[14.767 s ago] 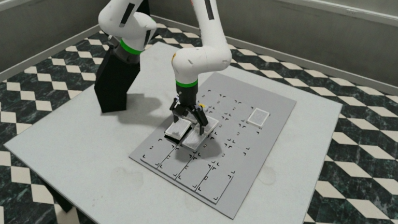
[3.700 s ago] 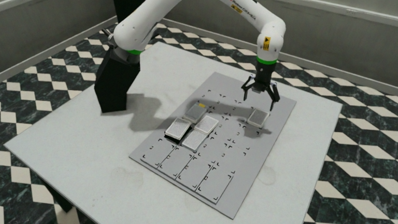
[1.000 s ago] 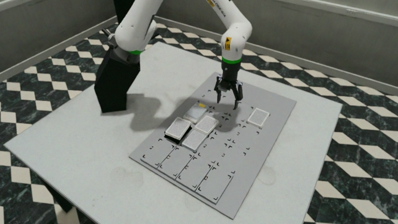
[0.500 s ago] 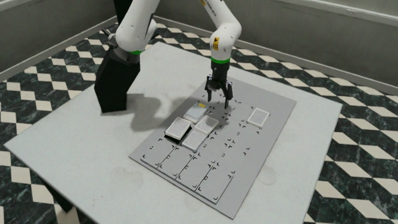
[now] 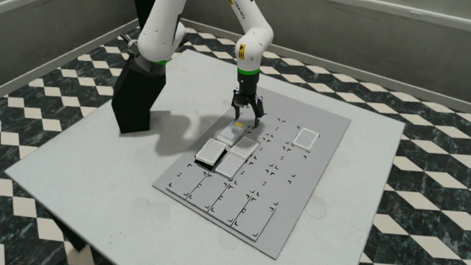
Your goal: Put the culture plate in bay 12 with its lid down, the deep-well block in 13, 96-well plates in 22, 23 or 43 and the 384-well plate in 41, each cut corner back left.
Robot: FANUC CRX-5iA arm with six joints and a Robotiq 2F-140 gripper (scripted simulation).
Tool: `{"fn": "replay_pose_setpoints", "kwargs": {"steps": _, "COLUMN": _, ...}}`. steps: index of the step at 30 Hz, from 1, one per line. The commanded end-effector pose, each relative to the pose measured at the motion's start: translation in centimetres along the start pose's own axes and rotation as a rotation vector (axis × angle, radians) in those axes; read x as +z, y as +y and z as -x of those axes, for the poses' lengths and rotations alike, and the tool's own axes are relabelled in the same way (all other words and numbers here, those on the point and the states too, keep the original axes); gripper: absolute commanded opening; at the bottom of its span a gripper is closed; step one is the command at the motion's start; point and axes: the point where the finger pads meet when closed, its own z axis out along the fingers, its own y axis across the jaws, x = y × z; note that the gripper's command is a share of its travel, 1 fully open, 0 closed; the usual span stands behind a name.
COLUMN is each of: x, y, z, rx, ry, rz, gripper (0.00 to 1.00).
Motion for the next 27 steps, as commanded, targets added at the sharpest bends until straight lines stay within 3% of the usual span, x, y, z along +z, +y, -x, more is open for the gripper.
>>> {"fn": "replay_pose_setpoints", "kwargs": {"steps": 1, "x": 0.2, "y": 1.6, "z": -0.5, "rx": 0.000, "ry": 0.000, "rz": -0.002, "gripper": 0.70}}
{"fn": "replay_pose_setpoints", "kwargs": {"steps": 15, "x": 0.9, "y": 6.1, "z": -2.0, "rx": 0.000, "ry": 0.000, "rz": -0.002, "gripper": 0.70}}
{"fn": "replay_pose_setpoints", "kwargs": {"steps": 27, "x": 1.0, "y": 6.3, "z": -2.0, "rx": 0.000, "ry": 0.000, "rz": -0.002, "gripper": 0.70}}
